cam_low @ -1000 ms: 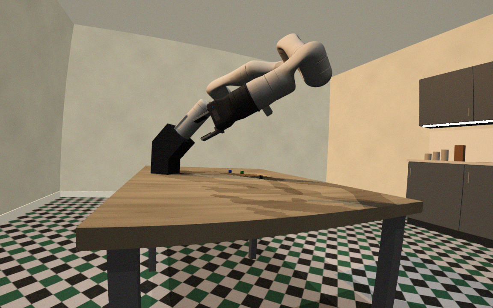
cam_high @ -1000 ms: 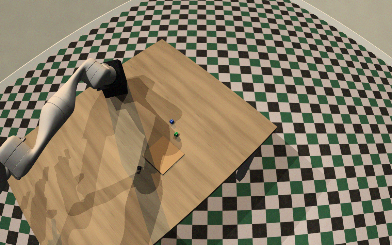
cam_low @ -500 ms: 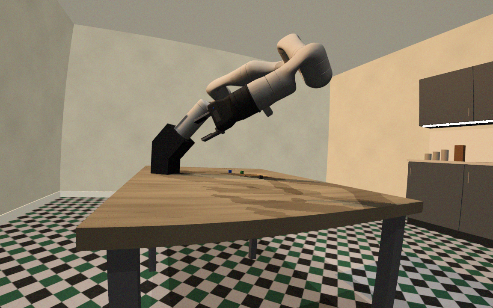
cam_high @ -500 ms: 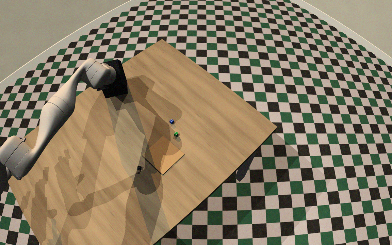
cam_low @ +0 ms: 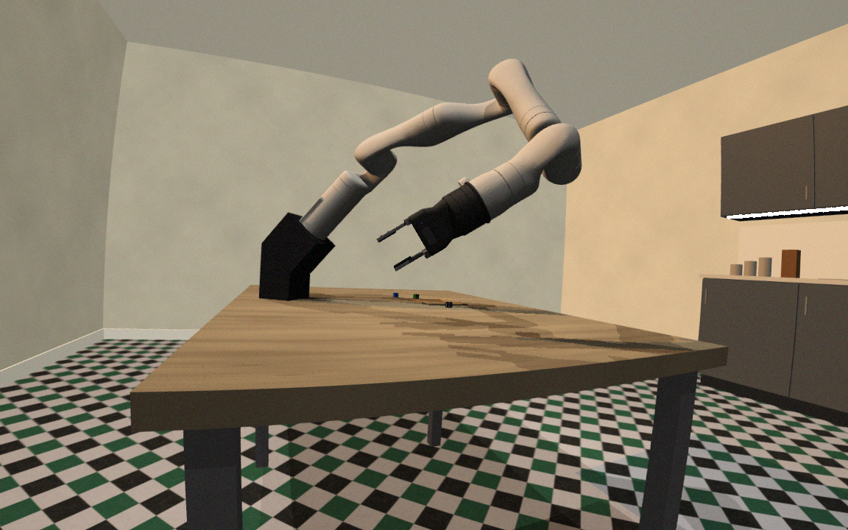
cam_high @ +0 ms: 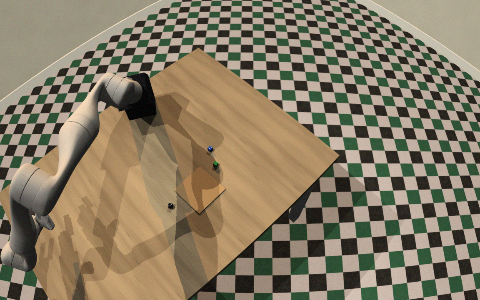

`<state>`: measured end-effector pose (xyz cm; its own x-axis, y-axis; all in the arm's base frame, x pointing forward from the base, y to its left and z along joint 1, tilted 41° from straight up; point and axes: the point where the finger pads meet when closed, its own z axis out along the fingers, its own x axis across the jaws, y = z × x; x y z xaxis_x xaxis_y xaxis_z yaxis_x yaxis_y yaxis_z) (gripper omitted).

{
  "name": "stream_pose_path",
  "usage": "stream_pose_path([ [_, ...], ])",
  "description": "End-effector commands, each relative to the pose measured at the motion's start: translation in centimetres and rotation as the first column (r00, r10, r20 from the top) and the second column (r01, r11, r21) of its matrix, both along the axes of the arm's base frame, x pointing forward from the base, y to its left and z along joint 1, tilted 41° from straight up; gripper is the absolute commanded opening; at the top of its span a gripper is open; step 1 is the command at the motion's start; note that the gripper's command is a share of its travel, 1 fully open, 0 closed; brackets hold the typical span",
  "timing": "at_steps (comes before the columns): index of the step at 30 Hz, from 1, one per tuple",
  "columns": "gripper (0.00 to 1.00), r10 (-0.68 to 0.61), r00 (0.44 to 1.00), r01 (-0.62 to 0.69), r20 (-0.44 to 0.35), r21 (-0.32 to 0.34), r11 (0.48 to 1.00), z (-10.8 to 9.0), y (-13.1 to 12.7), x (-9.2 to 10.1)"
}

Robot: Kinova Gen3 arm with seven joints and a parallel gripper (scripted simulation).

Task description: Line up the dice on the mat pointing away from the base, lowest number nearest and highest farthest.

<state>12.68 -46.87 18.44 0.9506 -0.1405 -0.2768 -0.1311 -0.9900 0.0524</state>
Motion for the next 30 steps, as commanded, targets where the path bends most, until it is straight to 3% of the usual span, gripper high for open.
stream_pose_path([
  [1, 1.00, 0.126, 0.992, -0.125, 0.027, -0.044, 0.991, 1.9, 2.1, 4.0],
  [2, 1.00, 0.191, 0.981, -0.188, 0.034, -0.066, 0.980, 2.2, 2.9, 5.5],
  [3, 1.00, 0.191, 0.981, -0.188, 0.034, -0.066, 0.980, 2.2, 2.9, 5.5],
  [5, 1.00, 0.319, 0.947, -0.313, 0.044, -0.112, 0.943, 2.9, 4.7, 8.5],
  [6, 1.00, 0.326, 0.944, -0.319, 0.045, -0.114, 0.941, 2.9, 4.8, 8.7],
  [10, 1.00, 0.533, 0.845, -0.515, 0.050, -0.194, 0.835, 4.1, 8.5, 13.4],
  [12, 1.00, 0.533, 0.845, -0.515, 0.050, -0.194, 0.835, 4.1, 8.5, 13.4],
  [14, 1.00, 0.657, 0.753, -0.629, 0.045, -0.246, 0.738, 4.8, 11.4, 16.3],
  [15, 1.00, 0.662, 0.748, -0.634, 0.044, -0.249, 0.732, 4.9, 11.5, 16.5],
  [17, 1.00, 0.759, 0.651, -0.719, 0.034, -0.294, 0.630, 5.5, 14.3, 18.7],
  [18, 1.00, 0.776, 0.630, -0.734, 0.031, -0.302, 0.608, 5.7, 14.9, 19.2],
  [19, 1.00, 0.824, 0.567, -0.774, 0.022, -0.327, 0.542, 6.0, 16.6, 20.3],
  [20, 1.00, 0.824, 0.566, -0.775, 0.022, -0.327, 0.541, 6.0, 16.7, 20.4],
  [22, 1.00, 0.897, 0.443, -0.833, 0.001, -0.369, 0.412, 6.7, 20.0, 22.2],
  [23, 1.00, 0.903, 0.430, -0.838, -0.001, -0.373, 0.398, 6.7, 20.3, 22.4],
  [25, 1.00, 0.953, 0.301, -0.873, -0.027, -0.409, 0.265, 7.3, 23.7, 23.8],
  [26, 1.00, 0.956, 0.292, -0.875, -0.029, -0.412, 0.254, 7.3, 24.0, 23.9],
  [27, 1.00, 0.973, 0.225, -0.885, -0.044, -0.428, 0.185, 7.6, 25.8, 24.5],
  [29, 1.00, 0.973, 0.225, -0.885, -0.044, -0.428, 0.185, 7.6, 25.8, 24.5],
  [30, 1.00, 0.985, 0.160, -0.889, -0.059, -0.442, 0.118, 7.8, 27.5, 25.0],
])
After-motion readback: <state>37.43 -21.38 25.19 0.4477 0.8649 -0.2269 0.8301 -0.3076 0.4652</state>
